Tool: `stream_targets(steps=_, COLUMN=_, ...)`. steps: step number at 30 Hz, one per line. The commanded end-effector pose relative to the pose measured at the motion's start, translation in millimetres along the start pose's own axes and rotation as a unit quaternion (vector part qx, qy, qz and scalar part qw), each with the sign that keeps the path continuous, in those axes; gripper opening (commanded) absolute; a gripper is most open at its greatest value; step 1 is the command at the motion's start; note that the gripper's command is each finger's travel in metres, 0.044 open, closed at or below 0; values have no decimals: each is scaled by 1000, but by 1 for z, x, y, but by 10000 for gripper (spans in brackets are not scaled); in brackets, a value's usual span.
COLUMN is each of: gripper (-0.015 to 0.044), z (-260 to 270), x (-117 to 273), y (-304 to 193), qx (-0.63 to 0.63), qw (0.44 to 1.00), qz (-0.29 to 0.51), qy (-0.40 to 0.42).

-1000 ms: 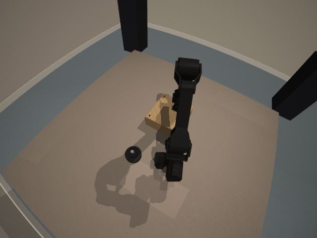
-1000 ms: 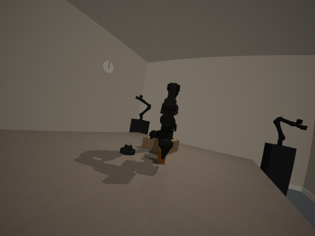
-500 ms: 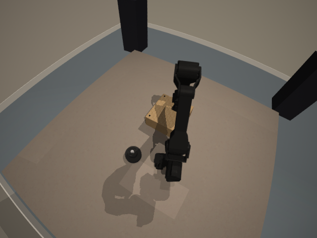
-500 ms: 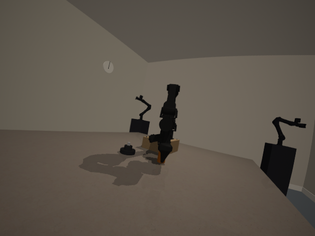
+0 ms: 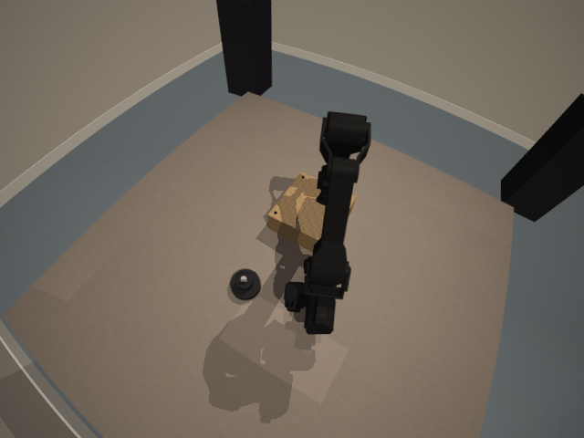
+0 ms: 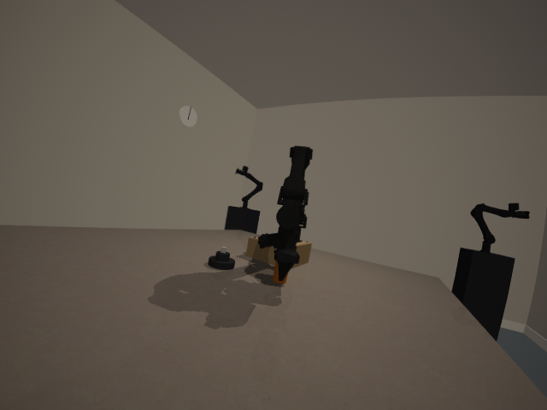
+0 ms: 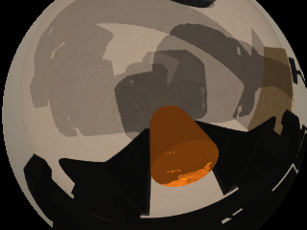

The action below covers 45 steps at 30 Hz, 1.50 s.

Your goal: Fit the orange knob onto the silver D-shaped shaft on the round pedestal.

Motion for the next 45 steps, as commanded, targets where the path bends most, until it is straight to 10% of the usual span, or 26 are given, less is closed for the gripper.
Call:
stream_targets(steps=1, gripper=13, z=3, x=2, y=0, qx=6, qw=1000, qz=-2, qy=8)
stream_targets(steps=45, gripper=0, z=24, x=120, y=3, qx=6, qw=1000, qz=-2, qy=5)
Point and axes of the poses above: the point midway between the two fingers, 35 mm back from their tips, its own x axis back along the fingers, its own z axis across the jaws, y = z × x, the point moved 9 cm from there along x, back along the fingers, and after that the axes turned 15 degrees about x, right-handed, at the moved point
